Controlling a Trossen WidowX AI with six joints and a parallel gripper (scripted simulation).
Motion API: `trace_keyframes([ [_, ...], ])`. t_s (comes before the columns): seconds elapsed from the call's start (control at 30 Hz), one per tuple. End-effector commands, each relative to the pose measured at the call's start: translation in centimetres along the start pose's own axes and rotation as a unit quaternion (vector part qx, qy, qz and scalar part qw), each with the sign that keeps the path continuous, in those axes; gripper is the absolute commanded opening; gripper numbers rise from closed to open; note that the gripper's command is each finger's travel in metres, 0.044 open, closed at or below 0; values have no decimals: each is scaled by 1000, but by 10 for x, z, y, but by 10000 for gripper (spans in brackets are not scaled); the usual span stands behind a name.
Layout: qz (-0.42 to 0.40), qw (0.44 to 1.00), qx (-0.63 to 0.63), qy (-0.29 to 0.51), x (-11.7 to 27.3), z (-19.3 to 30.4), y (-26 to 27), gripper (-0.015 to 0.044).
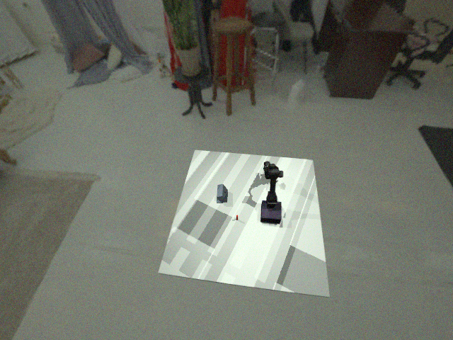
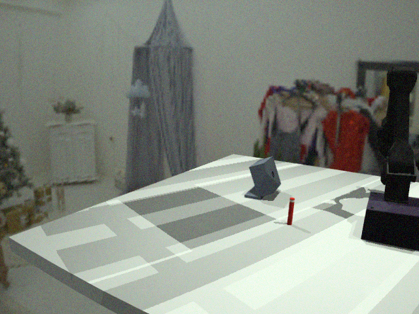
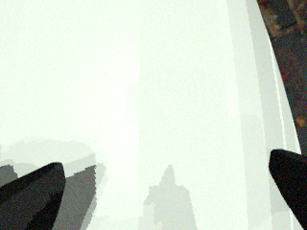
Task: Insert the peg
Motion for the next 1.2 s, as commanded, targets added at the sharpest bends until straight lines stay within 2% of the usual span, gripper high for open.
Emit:
trace_keyframes([
  [0.0, -24, 1000, 12, -16, 14, -6, 16, 440],
  [1.17, -174, 967, 157, -103, 127, 4, 126, 440],
])
Point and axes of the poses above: the point midway between the two fingers, 35 mm back from their tips, its own x axis back along the fingers, its own y axis across the jaws, z = x × y, the point moved 3 cm from there along x, back along the fingers, and after that the axes turned 6 degrees about x, right-handed, at the moved point
